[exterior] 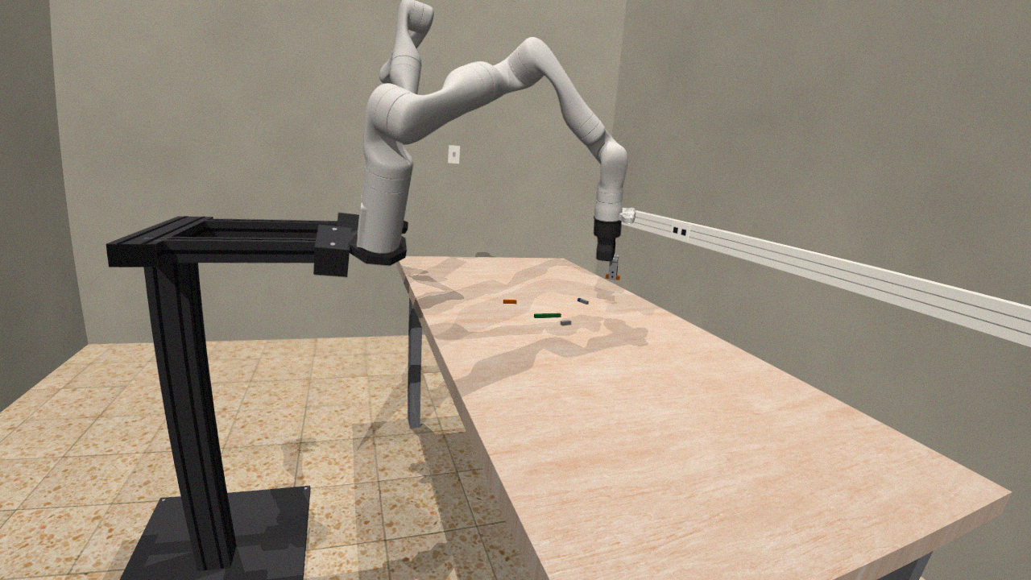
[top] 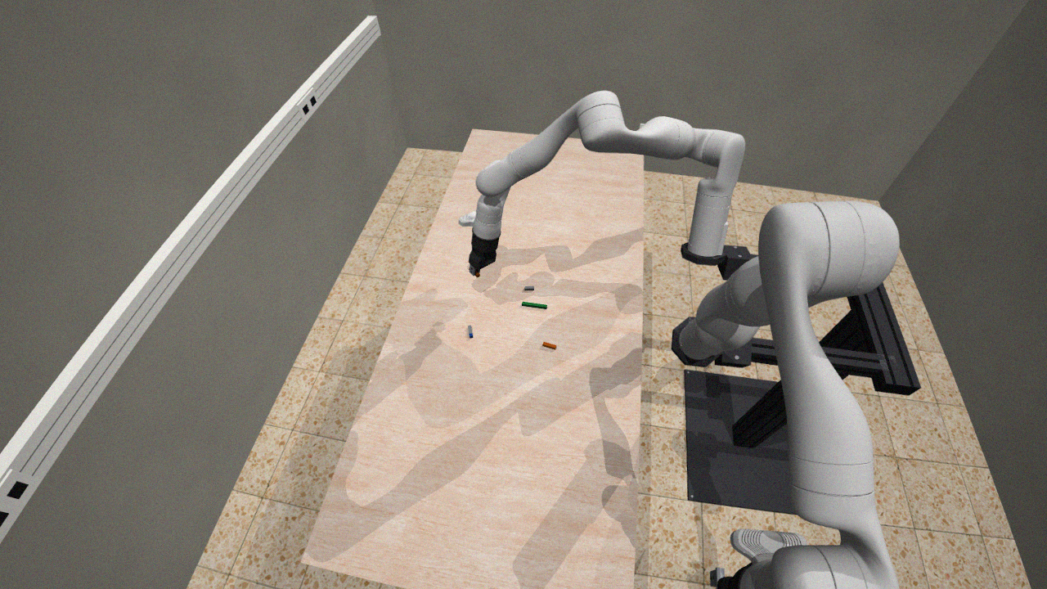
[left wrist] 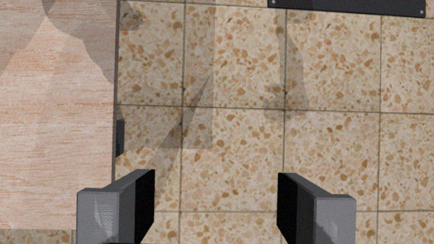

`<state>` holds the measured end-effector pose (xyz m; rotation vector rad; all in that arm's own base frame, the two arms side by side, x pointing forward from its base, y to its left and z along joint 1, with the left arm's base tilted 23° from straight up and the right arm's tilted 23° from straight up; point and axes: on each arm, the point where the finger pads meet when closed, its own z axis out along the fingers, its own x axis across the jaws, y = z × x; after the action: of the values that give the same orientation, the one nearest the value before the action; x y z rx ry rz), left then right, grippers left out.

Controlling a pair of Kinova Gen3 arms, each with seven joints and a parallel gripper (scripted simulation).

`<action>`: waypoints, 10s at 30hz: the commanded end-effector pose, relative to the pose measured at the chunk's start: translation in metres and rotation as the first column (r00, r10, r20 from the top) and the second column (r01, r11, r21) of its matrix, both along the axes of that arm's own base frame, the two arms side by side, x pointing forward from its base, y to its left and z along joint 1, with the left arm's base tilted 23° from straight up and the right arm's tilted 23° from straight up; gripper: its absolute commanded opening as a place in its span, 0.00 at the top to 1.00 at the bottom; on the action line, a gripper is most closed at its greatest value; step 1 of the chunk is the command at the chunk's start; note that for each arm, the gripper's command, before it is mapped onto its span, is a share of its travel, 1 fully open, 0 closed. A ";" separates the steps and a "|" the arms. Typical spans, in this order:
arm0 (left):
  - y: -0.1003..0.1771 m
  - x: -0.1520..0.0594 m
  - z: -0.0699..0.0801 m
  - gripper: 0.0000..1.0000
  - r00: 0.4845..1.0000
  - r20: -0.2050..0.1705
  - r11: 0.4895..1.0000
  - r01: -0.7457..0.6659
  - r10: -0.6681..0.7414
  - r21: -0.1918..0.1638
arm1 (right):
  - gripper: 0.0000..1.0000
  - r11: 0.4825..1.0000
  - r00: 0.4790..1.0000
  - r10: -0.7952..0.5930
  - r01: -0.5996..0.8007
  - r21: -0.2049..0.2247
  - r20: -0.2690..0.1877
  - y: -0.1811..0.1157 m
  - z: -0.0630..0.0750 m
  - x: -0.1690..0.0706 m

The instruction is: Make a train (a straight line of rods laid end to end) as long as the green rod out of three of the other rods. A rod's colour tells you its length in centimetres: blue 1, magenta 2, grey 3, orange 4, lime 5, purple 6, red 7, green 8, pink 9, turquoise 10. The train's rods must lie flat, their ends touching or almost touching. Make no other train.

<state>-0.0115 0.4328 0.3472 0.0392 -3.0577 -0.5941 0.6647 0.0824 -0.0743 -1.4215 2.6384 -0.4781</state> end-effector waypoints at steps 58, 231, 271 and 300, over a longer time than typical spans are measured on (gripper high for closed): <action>0.000 0.000 0.001 0.00 1.000 0.000 1.000 0.000 0.000 0.002 | 0.76 0.820 0.821 -0.569 0.571 -0.043 0.051 0.090 -0.051 0.009; 0.000 0.000 0.001 0.00 1.000 0.000 1.000 0.000 0.000 0.002 | 0.76 0.818 0.819 -0.571 0.573 -0.044 0.052 0.055 -0.143 0.017; 0.000 0.000 0.001 0.00 1.000 0.000 1.000 0.000 0.000 0.002 | 0.46 0.818 0.819 -0.571 0.573 -0.044 0.052 0.056 -0.144 0.017; 0.000 0.000 0.001 0.00 1.000 0.000 1.000 0.000 0.000 0.002 | 0.46 0.818 0.819 -0.571 0.573 -0.044 0.052 0.077 -0.092 0.012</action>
<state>-0.0115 0.4328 0.3472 0.0392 -3.0577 -0.5941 0.6785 0.1507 -0.1876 -0.5725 3.0242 -0.6318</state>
